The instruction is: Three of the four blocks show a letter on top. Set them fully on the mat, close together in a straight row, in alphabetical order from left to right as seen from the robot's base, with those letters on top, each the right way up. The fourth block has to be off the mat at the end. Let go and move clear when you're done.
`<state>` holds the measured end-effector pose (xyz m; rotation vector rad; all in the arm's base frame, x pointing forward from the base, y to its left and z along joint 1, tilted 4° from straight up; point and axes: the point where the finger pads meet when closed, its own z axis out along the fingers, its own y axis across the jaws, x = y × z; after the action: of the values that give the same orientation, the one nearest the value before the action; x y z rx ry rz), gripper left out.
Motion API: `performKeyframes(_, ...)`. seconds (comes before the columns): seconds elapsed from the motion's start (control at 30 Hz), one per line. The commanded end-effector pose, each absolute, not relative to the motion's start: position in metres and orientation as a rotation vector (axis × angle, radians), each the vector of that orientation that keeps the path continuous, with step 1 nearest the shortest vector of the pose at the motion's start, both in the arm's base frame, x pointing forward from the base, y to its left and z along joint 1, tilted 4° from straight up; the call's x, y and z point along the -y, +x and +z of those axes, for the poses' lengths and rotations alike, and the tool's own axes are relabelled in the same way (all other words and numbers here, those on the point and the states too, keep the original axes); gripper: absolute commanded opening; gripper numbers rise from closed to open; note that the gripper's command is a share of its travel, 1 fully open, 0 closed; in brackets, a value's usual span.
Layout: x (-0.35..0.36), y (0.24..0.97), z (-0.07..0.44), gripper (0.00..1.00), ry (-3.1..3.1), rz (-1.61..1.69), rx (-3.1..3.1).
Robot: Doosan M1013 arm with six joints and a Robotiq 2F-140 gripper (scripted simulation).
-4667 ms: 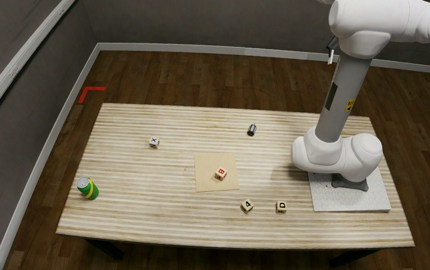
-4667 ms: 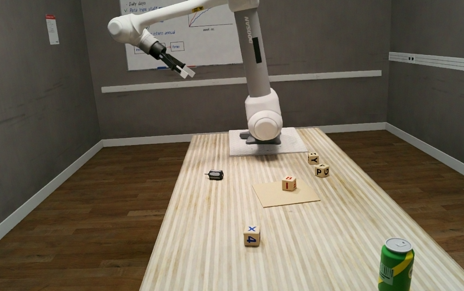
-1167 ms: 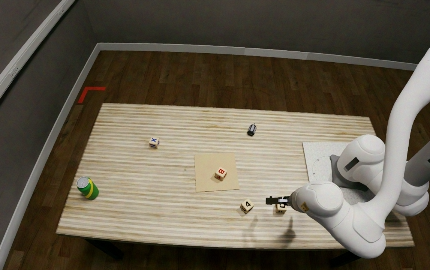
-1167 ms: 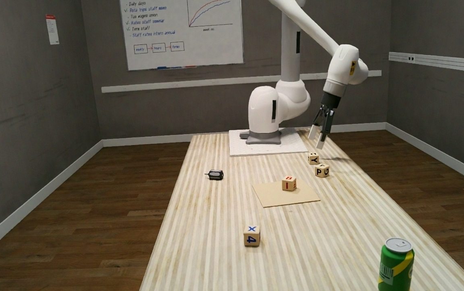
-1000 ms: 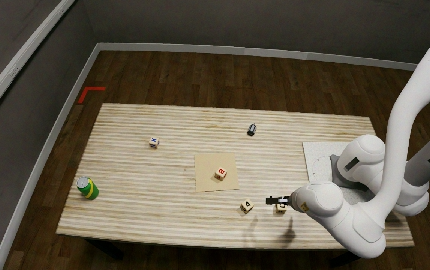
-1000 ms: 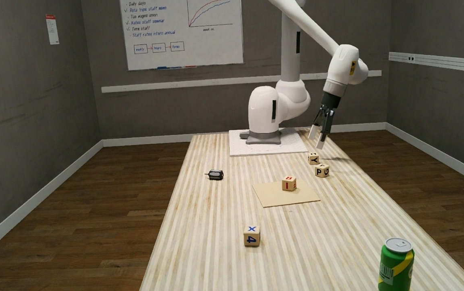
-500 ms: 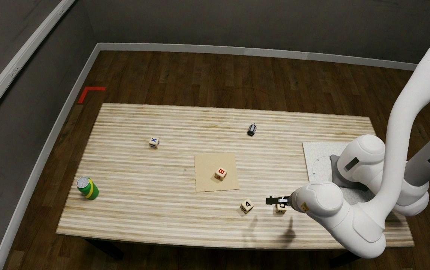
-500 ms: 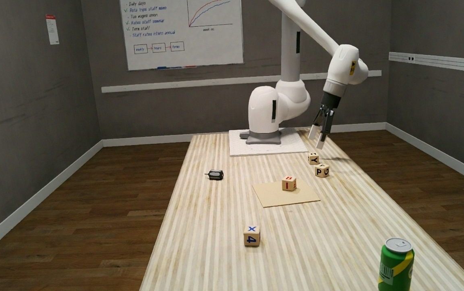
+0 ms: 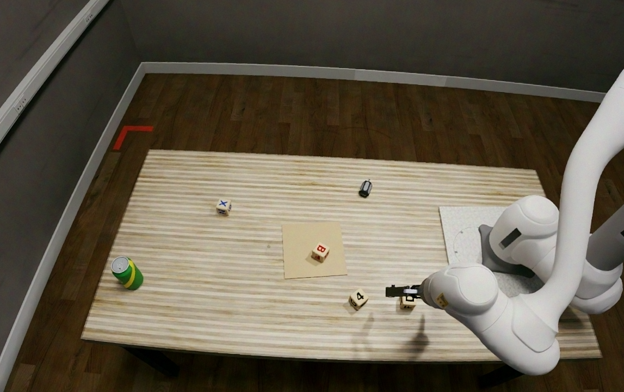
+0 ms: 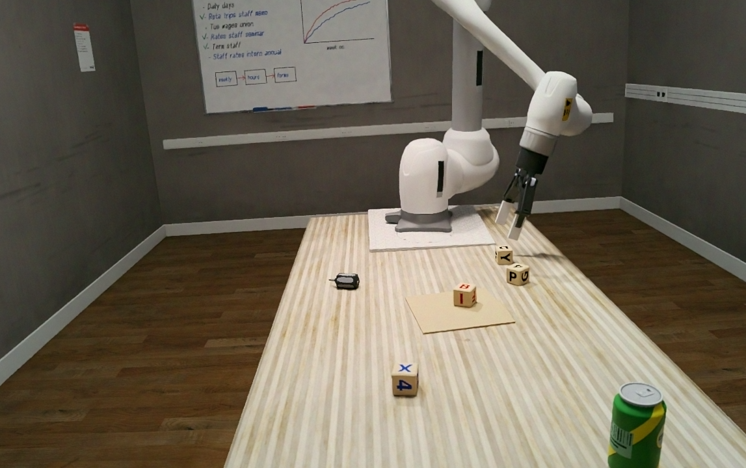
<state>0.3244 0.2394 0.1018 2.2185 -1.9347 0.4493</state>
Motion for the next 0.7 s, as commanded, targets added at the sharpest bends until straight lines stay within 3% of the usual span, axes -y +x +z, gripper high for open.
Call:
performKeyframes(0.0,-0.24,0.325,0.102,1.0,2.219,0.449,1.936)
performKeyframes(0.33,-0.248,0.355,0.106,1.0,2.219,0.448,1.936)
performKeyframes(0.5,-0.261,0.451,0.113,1.0,2.219,0.448,1.935)
performKeyframes(0.67,-0.262,0.475,0.113,1.0,2.219,0.449,1.935)
